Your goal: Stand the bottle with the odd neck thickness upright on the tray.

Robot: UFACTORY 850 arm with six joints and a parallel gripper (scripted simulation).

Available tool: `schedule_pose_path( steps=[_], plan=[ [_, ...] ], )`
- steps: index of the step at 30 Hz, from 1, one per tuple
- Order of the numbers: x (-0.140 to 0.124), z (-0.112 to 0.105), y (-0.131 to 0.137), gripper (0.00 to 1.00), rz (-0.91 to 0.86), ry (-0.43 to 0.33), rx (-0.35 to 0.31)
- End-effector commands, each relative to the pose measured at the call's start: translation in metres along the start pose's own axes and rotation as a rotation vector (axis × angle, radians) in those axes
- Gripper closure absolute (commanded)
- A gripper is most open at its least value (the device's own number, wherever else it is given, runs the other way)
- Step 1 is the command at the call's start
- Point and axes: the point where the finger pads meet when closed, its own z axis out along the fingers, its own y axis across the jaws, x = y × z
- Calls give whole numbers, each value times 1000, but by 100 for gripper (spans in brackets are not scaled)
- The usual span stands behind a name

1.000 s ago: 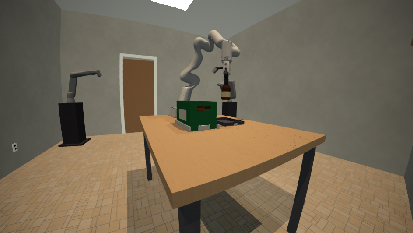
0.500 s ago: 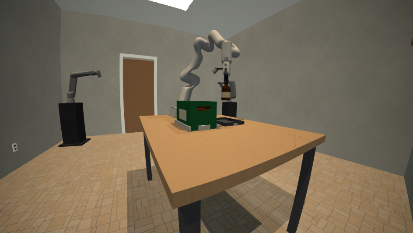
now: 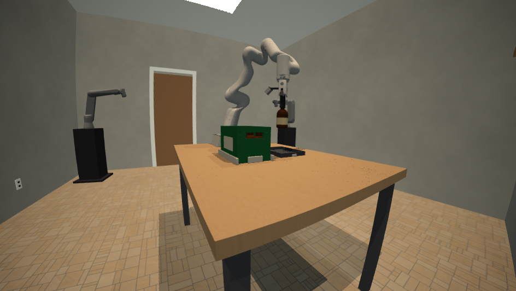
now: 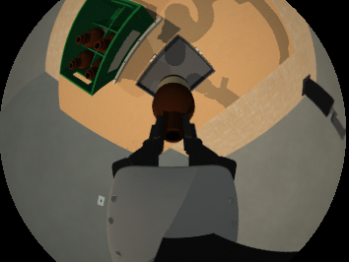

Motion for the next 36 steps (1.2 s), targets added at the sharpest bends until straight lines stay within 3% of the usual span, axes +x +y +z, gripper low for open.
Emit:
schedule_pose_path(
  steps=[1, 36],
  plan=[
    [-1, 8, 0, 100, 0, -2, 1],
    [-1, 97, 0, 100, 0, -2, 1]
  ],
)
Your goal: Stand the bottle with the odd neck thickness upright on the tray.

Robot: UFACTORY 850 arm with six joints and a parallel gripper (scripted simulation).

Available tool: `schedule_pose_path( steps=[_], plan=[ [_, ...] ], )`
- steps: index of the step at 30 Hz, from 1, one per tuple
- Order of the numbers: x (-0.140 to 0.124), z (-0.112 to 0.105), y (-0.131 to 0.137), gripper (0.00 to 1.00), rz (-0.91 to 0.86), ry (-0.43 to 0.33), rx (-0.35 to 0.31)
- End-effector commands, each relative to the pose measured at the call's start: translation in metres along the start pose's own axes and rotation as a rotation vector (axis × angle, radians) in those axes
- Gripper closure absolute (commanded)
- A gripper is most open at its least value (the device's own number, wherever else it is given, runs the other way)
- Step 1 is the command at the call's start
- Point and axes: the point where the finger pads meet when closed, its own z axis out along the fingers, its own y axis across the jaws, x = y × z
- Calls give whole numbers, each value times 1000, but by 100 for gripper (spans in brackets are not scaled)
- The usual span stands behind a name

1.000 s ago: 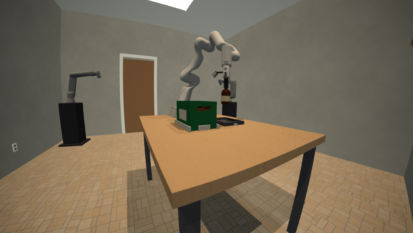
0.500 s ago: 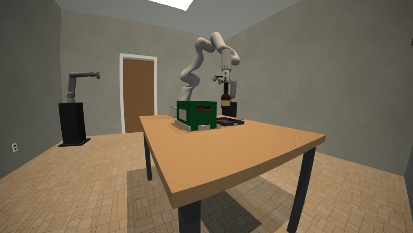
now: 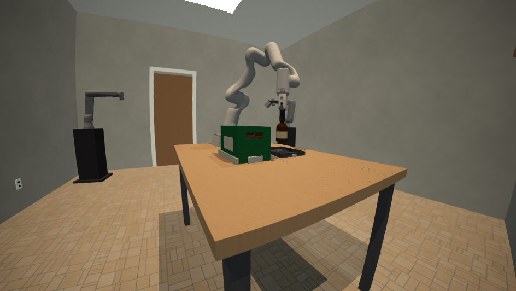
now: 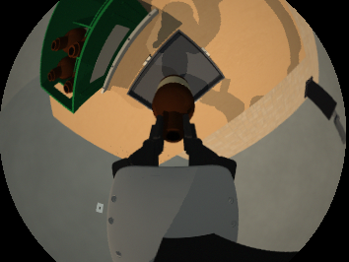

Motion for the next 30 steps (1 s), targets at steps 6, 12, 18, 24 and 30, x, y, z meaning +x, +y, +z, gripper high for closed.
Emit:
schedule_pose_path(
  steps=[6, 12, 18, 24, 30],
  plan=[
    [-1, 24, 0, 100, 0, -2, 1],
    [-1, 33, 0, 100, 0, -2, 1],
    [-1, 42, 0, 100, 0, -2, 1],
    [-1, 48, 0, 100, 0, -2, 1],
    [-1, 50, 0, 100, 0, -2, 1]
  ],
)
